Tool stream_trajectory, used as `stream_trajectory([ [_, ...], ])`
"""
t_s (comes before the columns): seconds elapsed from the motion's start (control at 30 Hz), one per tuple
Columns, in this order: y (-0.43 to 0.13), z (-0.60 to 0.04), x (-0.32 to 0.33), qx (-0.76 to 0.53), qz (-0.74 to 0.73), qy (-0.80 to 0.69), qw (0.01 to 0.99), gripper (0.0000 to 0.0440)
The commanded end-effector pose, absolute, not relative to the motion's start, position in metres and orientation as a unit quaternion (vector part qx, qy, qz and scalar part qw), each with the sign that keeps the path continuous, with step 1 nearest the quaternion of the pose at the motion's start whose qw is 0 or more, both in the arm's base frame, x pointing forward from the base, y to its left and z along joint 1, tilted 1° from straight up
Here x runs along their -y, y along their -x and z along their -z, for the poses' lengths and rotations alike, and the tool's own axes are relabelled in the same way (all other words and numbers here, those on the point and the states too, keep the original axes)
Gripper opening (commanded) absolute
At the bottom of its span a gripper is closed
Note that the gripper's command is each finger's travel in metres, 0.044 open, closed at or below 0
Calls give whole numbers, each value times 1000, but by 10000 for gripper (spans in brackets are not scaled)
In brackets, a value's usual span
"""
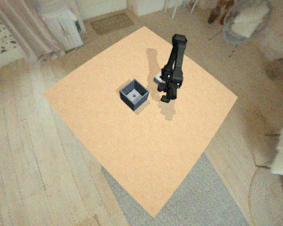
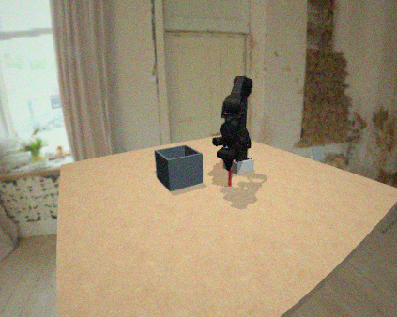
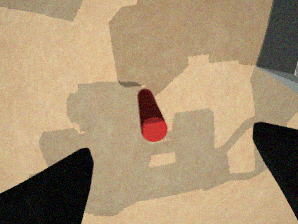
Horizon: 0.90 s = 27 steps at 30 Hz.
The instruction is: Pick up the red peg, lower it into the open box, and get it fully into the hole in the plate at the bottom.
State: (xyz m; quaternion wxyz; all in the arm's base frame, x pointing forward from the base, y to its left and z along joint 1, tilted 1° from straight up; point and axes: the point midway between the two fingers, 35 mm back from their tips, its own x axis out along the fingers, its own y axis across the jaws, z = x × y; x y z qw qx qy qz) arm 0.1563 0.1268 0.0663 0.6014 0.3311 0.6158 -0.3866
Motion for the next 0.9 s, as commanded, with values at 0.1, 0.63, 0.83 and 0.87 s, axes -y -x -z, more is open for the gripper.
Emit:
stream_trajectory([
  [0.1, -156, -47, -125, -611, 402, -347, 587, 423],
  [0.63, -164, -7, -126, -601, 417, -376, 568, 186],
  [0.83, -170, -2, -130, -607, 407, -378, 569, 45],
  [0.87, -171, -2, -131, -607, 404, -378, 570, 24],
])
